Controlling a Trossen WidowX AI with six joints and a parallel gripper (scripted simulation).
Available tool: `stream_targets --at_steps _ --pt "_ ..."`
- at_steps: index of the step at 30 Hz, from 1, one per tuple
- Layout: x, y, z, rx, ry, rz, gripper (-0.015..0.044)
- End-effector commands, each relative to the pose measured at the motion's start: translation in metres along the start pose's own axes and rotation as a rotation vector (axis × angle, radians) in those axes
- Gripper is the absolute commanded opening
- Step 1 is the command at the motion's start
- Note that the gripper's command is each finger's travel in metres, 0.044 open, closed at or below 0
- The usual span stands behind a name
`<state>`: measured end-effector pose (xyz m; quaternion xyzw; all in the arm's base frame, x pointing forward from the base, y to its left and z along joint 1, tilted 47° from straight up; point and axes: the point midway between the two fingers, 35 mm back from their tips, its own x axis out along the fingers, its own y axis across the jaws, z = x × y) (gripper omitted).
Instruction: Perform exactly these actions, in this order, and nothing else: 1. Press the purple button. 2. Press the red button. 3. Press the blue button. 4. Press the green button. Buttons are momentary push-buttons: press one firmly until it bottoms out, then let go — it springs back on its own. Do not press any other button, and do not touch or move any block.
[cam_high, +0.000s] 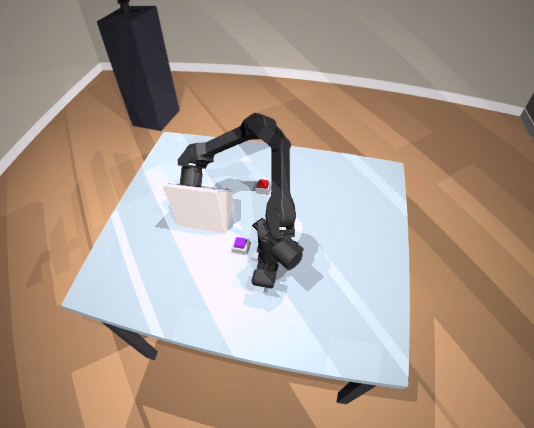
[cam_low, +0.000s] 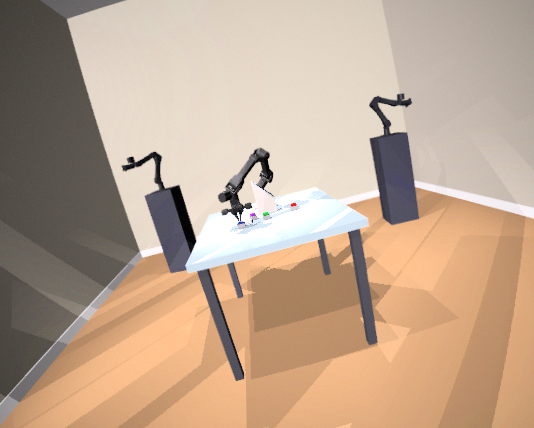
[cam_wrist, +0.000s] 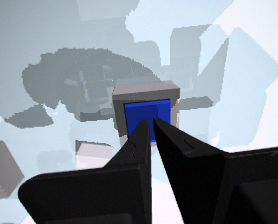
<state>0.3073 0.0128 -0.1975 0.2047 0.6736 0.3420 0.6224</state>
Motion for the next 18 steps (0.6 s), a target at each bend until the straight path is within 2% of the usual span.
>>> stream_targets --at_steps 1,5,11,15,18 --pt "0.001 0.001 0.0 0.006 -0.001 0.005 0.002" --pt "-0.031 0.0 0.0 0.005 -0.001 0.003 0.002" --pt "-0.038 0.0 0.0 0.006 -0.001 0.003 0.002" --pt "-0.093 -0.001 0.0 0.006 -0.001 0.0 0.002" --pt "-0.096 -0.001 0.0 0.006 -0.001 0.0 0.002"
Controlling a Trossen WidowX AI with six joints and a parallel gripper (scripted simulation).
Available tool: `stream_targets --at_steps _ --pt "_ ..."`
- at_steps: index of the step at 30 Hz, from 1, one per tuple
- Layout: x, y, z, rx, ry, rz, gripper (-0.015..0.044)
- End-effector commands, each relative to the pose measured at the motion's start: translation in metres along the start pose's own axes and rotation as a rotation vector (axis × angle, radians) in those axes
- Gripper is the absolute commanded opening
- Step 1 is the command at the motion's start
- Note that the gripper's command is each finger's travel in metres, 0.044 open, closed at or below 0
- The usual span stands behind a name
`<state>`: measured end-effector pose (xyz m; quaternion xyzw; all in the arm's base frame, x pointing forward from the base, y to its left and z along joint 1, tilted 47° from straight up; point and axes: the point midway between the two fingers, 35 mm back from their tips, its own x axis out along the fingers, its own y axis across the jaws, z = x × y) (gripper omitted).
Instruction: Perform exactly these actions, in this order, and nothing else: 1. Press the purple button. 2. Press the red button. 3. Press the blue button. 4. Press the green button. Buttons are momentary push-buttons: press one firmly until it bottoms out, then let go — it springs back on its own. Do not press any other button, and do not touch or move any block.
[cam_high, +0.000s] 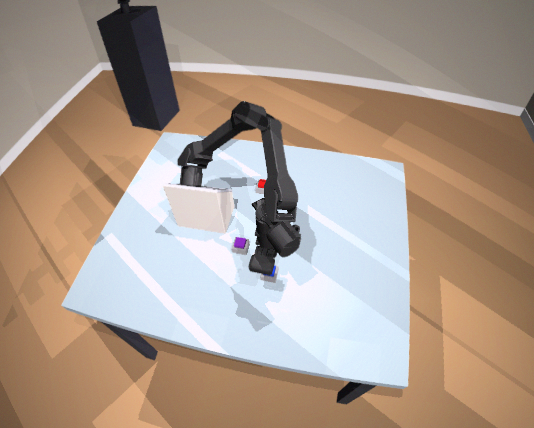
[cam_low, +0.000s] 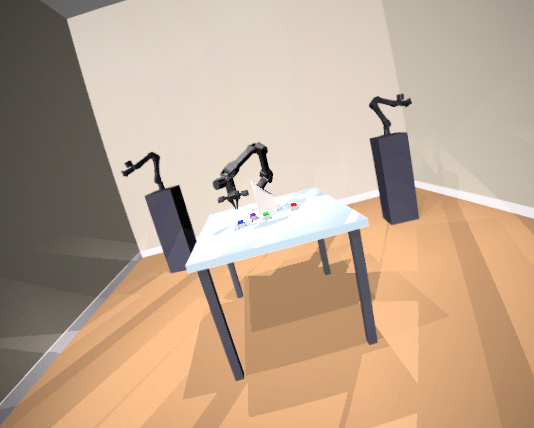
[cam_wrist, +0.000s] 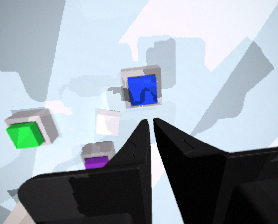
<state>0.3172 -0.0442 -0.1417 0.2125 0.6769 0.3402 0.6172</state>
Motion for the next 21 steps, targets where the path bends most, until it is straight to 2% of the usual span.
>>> stream_targets --at_steps 1,4,10,16,21 --pt "-0.016 0.0 0.001 -0.01 -0.006 -0.01 0.002" --pt "-0.017 0.009 0.002 -0.01 -0.006 -0.011 0.002" --pt "-0.021 0.087 -0.009 -0.007 -0.006 -0.011 0.002" --pt "-0.014 0.156 -0.039 -0.006 -0.003 -0.002 0.002" --pt "-0.013 0.163 -0.044 -0.006 -0.002 -0.001 0.002"
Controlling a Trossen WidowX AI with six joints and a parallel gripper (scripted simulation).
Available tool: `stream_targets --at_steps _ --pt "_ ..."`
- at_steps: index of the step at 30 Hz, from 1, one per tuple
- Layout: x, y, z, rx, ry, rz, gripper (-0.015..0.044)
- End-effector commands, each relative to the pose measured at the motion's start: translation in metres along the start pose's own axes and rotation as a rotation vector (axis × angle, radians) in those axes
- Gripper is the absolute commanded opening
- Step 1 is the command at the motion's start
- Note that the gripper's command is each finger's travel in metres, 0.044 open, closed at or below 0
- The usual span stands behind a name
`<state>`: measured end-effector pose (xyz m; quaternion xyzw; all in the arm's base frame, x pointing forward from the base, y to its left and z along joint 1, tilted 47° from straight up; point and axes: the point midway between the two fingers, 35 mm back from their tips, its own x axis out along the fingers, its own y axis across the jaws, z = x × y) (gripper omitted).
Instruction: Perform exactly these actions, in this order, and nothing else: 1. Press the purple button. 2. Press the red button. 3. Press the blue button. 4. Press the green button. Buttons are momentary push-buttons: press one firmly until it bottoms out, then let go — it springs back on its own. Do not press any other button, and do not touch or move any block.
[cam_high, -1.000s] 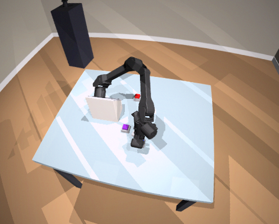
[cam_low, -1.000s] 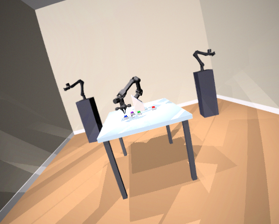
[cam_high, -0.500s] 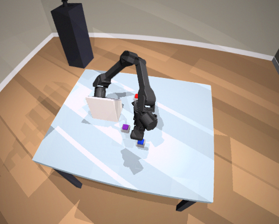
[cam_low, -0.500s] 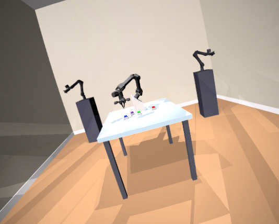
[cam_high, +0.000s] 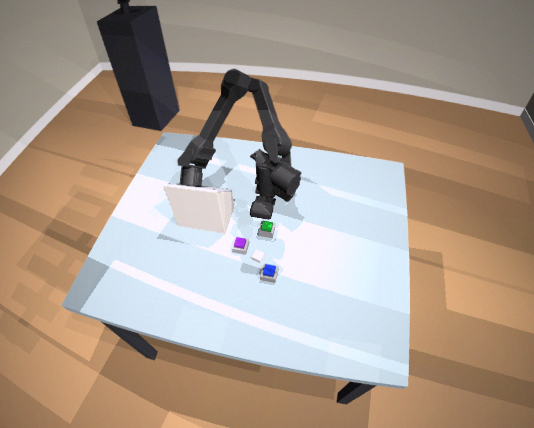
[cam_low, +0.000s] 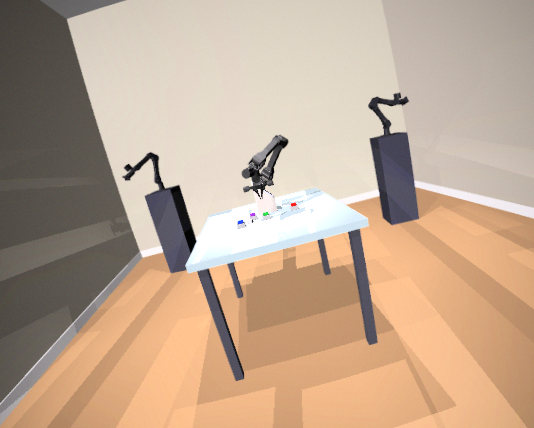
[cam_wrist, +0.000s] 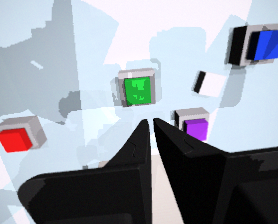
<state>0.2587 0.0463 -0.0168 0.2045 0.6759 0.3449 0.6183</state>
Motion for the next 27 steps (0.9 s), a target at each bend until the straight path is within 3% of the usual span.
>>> stream_targets --at_steps 1,6,27 --pt "0.003 0.004 -0.003 0.011 -0.007 0.004 0.002" --pt "0.06 0.005 -0.003 0.011 -0.007 0.007 0.002" --pt "0.089 0.005 -0.003 0.011 -0.007 0.008 0.002"
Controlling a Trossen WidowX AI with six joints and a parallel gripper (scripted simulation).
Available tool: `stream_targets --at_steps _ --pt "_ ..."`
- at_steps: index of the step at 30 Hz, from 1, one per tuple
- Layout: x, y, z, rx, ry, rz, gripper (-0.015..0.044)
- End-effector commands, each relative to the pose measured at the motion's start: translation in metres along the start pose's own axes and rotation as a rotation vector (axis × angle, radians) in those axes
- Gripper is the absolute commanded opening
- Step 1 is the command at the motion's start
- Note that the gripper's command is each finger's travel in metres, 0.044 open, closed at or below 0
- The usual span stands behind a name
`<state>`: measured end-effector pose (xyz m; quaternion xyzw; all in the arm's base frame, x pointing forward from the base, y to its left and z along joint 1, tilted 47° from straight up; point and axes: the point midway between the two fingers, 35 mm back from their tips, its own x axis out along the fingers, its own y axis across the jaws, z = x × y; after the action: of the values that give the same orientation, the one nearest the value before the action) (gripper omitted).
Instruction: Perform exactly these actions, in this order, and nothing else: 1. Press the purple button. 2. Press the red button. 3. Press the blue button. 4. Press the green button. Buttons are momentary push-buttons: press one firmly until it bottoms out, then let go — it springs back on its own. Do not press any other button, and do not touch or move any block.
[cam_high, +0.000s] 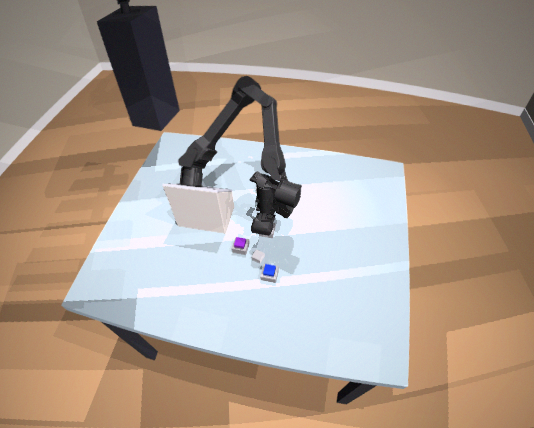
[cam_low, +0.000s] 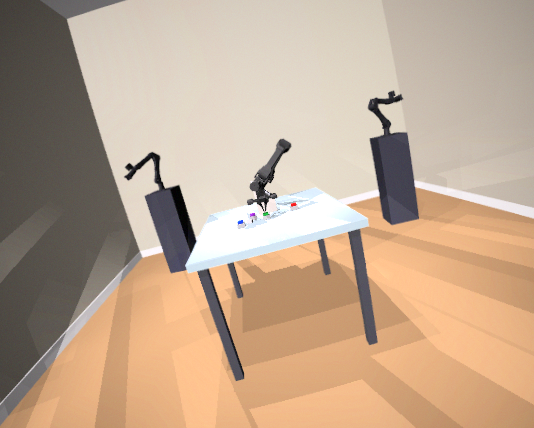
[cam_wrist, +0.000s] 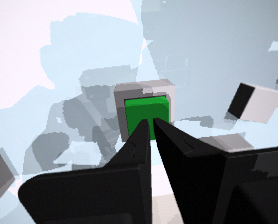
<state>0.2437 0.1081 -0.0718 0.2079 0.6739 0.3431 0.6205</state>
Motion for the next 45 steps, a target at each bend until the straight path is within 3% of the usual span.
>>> stream_targets --at_steps 1,23,27,31,39,45 --pt "0.007 0.001 -0.001 0.007 0.002 0.006 0.002" --pt "0.014 0.001 -0.002 0.007 0.002 0.008 0.002" --pt "-0.019 0.0 -0.001 0.006 0.002 0.005 0.002" --pt "-0.021 0.001 -0.002 0.007 0.002 0.006 0.002" --pt "-0.042 0.051 0.013 -0.043 -0.014 -0.023 0.023" --pt "-0.062 0.126 0.013 -0.029 -0.013 -0.019 0.0387"
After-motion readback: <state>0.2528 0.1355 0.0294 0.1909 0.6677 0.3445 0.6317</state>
